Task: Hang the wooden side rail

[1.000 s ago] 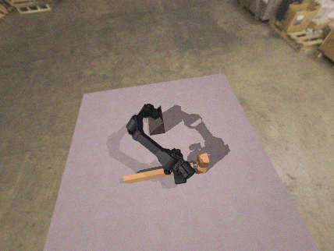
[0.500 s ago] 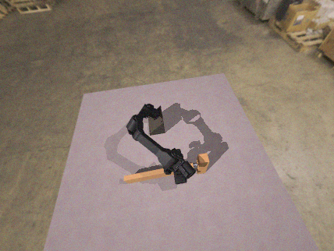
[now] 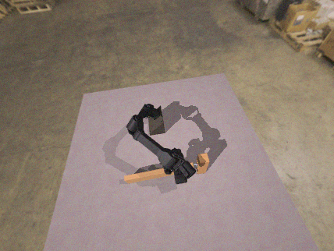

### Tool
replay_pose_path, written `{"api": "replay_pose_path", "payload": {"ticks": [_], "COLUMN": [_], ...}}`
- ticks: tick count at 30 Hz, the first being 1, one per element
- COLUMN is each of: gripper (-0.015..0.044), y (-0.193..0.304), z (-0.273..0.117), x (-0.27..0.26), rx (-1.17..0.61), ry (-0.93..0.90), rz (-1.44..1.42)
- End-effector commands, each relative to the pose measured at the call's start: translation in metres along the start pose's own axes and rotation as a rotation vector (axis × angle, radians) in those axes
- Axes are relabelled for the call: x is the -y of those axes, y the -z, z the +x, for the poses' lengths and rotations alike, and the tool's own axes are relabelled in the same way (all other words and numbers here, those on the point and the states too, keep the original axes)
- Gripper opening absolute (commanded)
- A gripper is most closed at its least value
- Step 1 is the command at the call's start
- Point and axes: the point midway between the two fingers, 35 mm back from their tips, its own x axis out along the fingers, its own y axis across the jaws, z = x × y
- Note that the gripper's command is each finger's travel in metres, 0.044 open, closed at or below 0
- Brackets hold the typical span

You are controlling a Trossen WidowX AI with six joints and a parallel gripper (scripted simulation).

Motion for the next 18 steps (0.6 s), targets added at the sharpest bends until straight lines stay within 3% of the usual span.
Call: {"api": "replay_pose_path", "payload": {"ticks": [1,18], "gripper": [0.0000,0.0000], "y": [0.0033,0.0048], "z": [-0.0030,-0.0044], "x": [-0.0010,-0.0015], "rx": [-0.002,-0.003], "ry": [-0.010,-0.010], "rz": [0.002,0.002]}}
